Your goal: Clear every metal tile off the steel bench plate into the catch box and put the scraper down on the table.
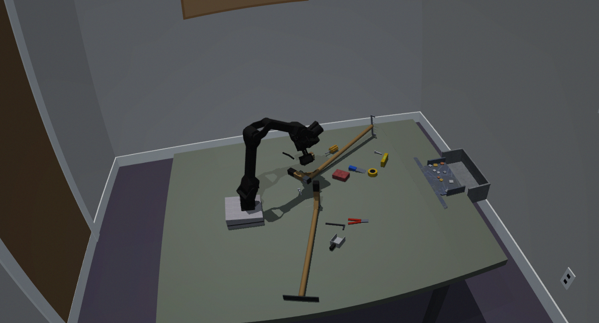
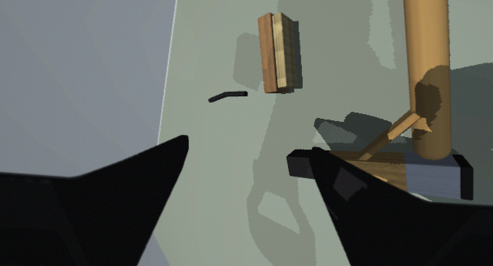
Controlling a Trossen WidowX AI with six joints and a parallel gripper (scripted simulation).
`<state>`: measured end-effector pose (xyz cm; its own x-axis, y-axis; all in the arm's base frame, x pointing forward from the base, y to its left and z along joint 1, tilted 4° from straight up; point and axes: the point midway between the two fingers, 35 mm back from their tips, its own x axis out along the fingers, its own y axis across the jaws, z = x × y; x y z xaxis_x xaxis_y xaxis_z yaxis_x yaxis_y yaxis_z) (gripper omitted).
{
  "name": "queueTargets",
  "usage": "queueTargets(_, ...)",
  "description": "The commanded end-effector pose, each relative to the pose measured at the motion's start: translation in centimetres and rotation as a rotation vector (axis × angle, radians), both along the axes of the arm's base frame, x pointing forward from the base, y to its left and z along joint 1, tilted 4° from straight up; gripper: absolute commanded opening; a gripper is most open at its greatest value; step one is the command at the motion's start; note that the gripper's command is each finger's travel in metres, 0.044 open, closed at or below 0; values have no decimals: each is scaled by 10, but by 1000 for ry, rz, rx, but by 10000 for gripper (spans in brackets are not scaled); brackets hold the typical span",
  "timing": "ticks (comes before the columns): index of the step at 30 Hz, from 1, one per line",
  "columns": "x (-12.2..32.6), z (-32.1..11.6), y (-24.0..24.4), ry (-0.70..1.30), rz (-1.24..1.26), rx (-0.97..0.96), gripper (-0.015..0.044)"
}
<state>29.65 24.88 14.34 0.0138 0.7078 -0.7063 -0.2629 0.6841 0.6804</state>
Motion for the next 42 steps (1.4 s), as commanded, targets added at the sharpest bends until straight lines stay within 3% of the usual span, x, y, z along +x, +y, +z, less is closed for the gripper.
queueTargets(1,0,1,0,0,0,0,426)
queueTargets(34,-10,112,-3,-7,5,1,440)
queueTargets(42,-6,122,-15,-15,-29,-2,440)
